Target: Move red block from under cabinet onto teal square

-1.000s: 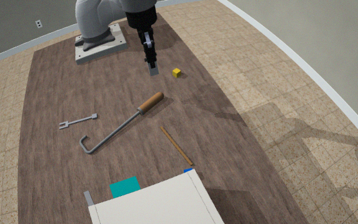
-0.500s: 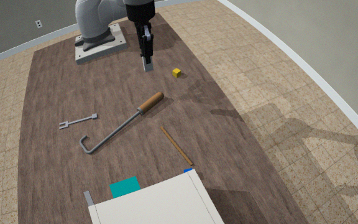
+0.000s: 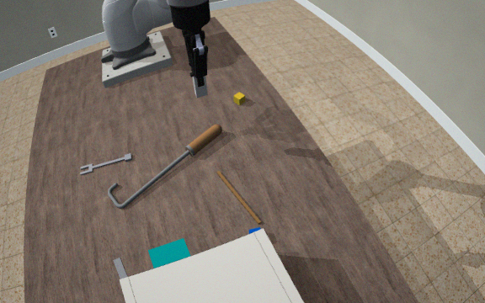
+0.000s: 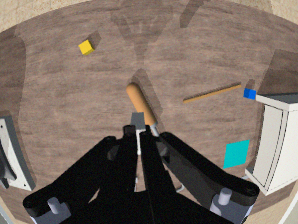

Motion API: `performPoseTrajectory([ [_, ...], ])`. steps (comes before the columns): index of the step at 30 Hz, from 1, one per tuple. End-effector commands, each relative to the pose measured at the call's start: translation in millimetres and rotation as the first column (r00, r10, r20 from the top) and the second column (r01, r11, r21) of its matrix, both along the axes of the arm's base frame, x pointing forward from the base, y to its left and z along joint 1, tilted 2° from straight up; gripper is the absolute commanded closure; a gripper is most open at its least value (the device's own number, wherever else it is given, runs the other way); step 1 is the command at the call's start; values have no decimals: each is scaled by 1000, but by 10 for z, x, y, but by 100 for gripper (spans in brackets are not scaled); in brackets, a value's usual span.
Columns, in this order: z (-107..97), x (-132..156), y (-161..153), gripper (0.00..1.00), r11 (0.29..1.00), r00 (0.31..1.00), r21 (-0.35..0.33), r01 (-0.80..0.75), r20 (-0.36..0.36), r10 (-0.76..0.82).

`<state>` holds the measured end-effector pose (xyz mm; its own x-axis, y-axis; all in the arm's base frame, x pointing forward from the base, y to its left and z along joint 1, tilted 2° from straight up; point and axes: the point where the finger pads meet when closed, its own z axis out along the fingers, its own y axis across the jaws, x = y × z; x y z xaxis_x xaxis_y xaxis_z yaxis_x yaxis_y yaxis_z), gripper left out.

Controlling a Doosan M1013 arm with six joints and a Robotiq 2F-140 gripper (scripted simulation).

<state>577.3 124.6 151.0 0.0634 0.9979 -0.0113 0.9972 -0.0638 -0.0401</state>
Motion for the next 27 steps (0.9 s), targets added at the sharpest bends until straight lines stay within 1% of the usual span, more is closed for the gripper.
performPoseTrajectory([
  [1, 9, 7, -12, 100, 1000, 1000, -6, -9, 8, 9],
  [23, 9, 7, -12, 100, 1000, 1000, -6, -9, 8, 9],
  [27, 9, 7, -12, 100, 1000, 1000, -7, 16, 8, -16],
])
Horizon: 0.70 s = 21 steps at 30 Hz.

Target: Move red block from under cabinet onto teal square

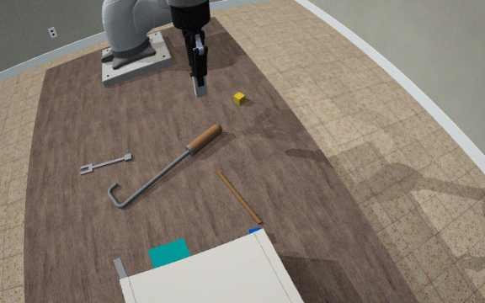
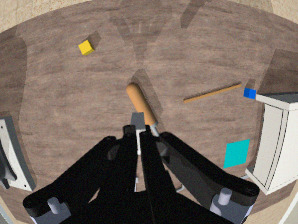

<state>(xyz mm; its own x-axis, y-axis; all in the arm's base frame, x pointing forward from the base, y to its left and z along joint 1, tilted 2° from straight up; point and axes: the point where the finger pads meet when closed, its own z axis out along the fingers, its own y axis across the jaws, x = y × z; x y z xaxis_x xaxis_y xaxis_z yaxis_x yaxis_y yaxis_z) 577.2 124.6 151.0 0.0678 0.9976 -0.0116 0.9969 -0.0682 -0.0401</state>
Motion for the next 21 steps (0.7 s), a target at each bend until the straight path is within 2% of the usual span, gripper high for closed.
performPoseTrajectory([
  [1, 10, 8, -11, 100, 1000, 1000, -7, 28, 8, -28],
  [5, 10, 8, -11, 100, 997, 997, -9, 79, 9, -78],
  [10, 10, 8, -12, 100, 950, 951, -15, 310, 14, -310],
  [15, 10, 8, -12, 100, 789, 789, -22, 614, 22, -614],
  [19, 10, 9, -13, 100, 620, 621, -24, 784, 25, -784],
  [21, 10, 9, -13, 100, 620, 621, -24, 784, 25, -784],
])
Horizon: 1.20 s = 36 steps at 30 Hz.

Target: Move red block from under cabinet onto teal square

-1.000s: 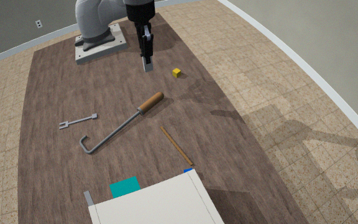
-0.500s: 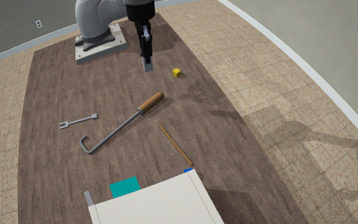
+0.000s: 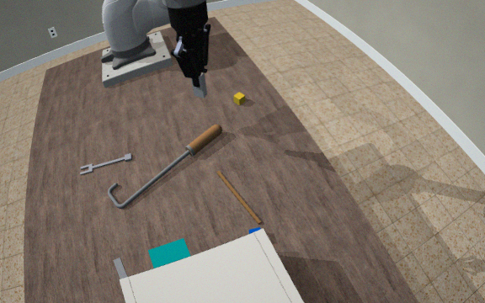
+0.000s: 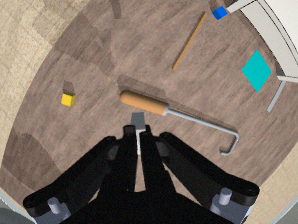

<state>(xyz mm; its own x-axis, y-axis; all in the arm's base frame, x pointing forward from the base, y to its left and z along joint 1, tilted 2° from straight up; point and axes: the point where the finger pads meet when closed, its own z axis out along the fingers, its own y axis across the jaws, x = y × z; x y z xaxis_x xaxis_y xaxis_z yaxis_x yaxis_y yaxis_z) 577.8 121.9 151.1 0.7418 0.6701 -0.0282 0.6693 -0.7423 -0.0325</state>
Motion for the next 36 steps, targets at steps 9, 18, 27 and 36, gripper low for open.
performPoseTrajectory([
  [9, 10, 3, 13, 100, 731, 731, -26, 682, 11, -682],
  [18, 10, 3, 12, 100, 309, 310, -36, 950, 18, -950],
  [27, 10, 3, 12, 100, -215, -214, -39, 976, 47, -976],
  [36, 10, 3, 12, 100, -373, -371, -30, 927, 68, -926],
])
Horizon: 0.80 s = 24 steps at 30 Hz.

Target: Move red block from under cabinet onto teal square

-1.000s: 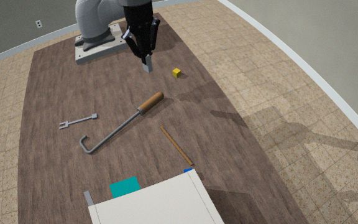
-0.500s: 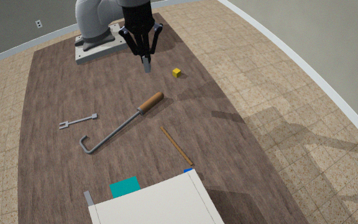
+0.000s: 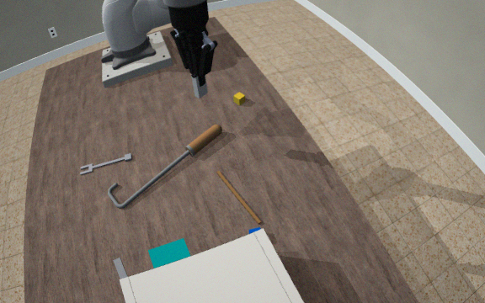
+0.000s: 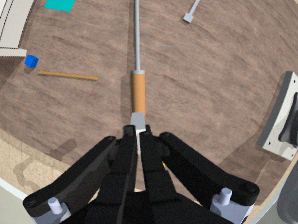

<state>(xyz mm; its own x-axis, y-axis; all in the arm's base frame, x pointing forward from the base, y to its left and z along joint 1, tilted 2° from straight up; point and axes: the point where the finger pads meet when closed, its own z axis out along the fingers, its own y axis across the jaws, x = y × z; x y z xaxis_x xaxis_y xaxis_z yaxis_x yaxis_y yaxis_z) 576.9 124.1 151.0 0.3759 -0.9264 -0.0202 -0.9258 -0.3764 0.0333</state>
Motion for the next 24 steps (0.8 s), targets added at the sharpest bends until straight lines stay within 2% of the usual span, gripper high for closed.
performPoseTrajectory([
  [1, 10, 13, -10, 100, 999, 999, -22, 33, 6, -33],
  [16, 10, 13, -10, 100, 999, 999, -22, 33, 6, -33],
  [17, 10, 13, -10, 66, 999, 999, -22, 33, 6, -33],
  [24, 10, 13, -10, 66, 999, 999, -22, 33, 6, -33],
])
